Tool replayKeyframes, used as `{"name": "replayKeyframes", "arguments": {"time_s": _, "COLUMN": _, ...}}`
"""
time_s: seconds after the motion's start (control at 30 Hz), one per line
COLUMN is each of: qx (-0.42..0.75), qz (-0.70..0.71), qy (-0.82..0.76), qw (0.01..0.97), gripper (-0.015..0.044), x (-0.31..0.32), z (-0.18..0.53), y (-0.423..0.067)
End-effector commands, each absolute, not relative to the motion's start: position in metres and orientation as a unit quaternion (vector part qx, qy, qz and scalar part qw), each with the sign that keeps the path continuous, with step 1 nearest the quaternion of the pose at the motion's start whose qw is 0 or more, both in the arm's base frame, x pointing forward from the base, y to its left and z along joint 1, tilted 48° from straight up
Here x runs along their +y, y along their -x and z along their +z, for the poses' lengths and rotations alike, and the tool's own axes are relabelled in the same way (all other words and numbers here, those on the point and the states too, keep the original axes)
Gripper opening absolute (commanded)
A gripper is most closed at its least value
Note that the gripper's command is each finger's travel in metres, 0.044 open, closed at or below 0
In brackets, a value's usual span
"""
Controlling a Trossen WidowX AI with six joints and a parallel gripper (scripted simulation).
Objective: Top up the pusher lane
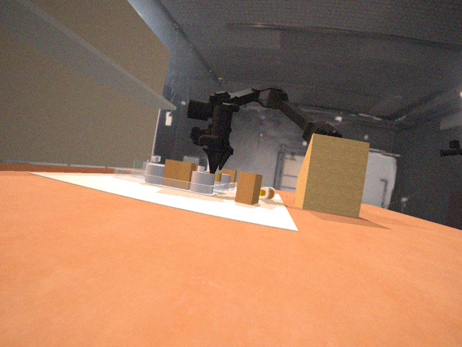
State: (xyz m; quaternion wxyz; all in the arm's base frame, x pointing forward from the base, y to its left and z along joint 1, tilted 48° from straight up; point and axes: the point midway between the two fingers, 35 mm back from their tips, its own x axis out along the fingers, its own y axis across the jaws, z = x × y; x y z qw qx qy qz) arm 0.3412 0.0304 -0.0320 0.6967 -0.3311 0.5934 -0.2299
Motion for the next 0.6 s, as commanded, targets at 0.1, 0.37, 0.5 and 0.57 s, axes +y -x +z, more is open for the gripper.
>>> {"name": "replayKeyframes", "arguments": {"time_s": 0.1, "qx": 0.585, "qz": -0.234, "qy": 0.332, "qw": 0.702, "gripper": 0.0000, "x": 0.0283, "z": -0.0315, "y": -0.3462}}
{"name": "replayKeyframes", "arguments": {"time_s": 0.37, "qx": 0.585, "qz": -0.234, "qy": 0.332, "qw": 0.702, "gripper": 0.0000, "x": 0.0265, "z": -0.0331, "y": -0.3465}}
{"name": "replayKeyframes", "arguments": {"time_s": 0.5, "qx": 0.585, "qz": -0.234, "qy": 0.332, "qw": 0.702, "gripper": 0.0000, "x": 0.0257, "z": -0.0339, "y": -0.3465}}
{"name": "replayKeyframes", "arguments": {"time_s": 0.57, "qx": 0.585, "qz": -0.234, "qy": 0.332, "qw": 0.702, "gripper": 0.0000, "x": 0.0252, "z": -0.0343, "y": -0.3466}}
